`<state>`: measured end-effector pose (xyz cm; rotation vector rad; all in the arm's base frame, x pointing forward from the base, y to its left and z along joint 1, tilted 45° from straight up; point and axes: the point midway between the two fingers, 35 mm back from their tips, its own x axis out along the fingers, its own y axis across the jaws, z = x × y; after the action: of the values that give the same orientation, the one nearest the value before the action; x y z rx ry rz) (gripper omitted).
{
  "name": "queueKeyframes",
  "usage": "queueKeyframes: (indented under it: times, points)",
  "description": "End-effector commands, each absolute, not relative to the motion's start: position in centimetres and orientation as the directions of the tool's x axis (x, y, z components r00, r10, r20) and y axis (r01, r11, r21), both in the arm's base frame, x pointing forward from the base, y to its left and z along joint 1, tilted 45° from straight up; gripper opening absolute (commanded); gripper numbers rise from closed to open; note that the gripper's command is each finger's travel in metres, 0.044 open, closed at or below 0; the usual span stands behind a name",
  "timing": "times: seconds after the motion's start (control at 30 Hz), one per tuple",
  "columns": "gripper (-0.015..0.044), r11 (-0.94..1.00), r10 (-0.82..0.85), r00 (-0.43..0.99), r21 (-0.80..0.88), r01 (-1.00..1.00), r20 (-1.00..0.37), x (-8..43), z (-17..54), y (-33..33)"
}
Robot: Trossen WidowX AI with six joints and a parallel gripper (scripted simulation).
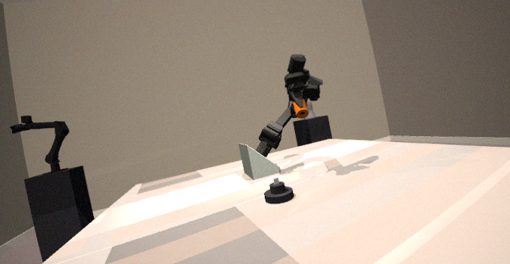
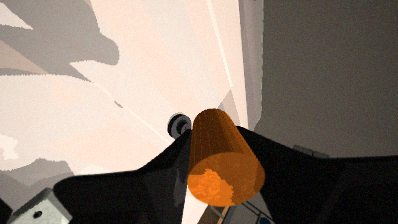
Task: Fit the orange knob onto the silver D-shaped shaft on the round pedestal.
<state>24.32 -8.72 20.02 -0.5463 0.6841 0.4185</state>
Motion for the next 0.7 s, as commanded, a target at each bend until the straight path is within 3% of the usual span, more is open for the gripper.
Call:
queueKeyframes:
  times: [0.0,0.67]
  points:
    - [0.0,0.797,0.114,0.743,-0.385,-0.465,-0.659,23.92,20.62,-9.34]
    - [0.0,0.806,-0.031,0.817,-0.497,-0.321,-0.577,23.39,21.0,-9.36]
